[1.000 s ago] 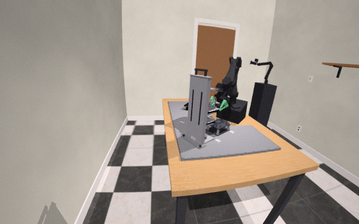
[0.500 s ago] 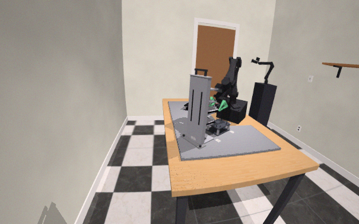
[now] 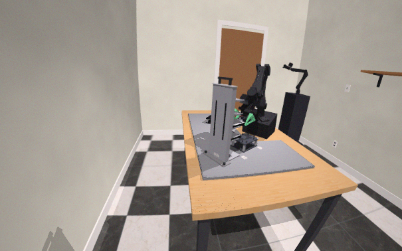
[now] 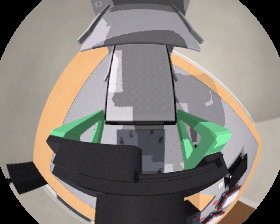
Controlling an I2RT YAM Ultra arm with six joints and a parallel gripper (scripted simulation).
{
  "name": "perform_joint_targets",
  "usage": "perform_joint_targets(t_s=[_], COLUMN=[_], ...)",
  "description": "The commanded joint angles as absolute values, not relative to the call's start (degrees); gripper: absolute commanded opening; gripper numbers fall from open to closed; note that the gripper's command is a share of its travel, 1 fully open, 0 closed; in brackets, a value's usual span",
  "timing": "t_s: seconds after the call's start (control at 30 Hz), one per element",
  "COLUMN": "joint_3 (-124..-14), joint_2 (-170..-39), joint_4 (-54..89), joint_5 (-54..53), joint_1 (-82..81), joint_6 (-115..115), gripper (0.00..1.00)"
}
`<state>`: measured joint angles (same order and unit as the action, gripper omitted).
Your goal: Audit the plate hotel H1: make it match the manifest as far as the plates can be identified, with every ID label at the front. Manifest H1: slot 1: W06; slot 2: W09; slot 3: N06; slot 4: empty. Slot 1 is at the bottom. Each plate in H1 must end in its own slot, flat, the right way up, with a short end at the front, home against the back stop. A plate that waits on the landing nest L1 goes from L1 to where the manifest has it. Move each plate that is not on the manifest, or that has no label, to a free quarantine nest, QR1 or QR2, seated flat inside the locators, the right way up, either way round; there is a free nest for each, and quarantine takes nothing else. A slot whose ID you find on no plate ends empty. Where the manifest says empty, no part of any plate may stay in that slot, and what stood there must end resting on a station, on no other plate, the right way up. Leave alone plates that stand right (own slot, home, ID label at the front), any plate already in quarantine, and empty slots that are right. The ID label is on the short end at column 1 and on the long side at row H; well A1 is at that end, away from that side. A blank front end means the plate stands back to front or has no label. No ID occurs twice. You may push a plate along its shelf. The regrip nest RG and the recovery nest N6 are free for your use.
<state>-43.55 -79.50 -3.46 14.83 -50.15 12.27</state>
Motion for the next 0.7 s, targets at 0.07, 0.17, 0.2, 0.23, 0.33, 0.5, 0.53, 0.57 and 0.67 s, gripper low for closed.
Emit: perform_joint_targets(t_s=[0.07,0.17,0.2,0.23,0.33,0.5,0.53,0.57,0.67], joint_3=[-43.87,-43.87,-43.87,-43.87,-43.87,-43.87,-45.43,-44.07,-41.65], joint_2=[-79.11,-79.11,-79.11,-79.11,-79.11,-79.11,-76.92,-76.59,-75.59], joint_4=[-3.42,-3.42,-3.42,-3.42,-3.42,-3.42,-1.16,-1.14,-1.08], joint_5=[14.73,14.73,14.73,14.73,14.73,14.73,14.88,15.18,15.61], joint_1=[-50.1,-50.1,-50.1,-50.1,-50.1,-50.1,-50.52,-50.94,-51.31], joint_6=[12.19,12.19,12.19,12.19,12.19,12.19,12.29,12.49,12.89], gripper=[1.0,1.0,1.0,1.0,1.0,1.0,1.0,1.0,1.0])
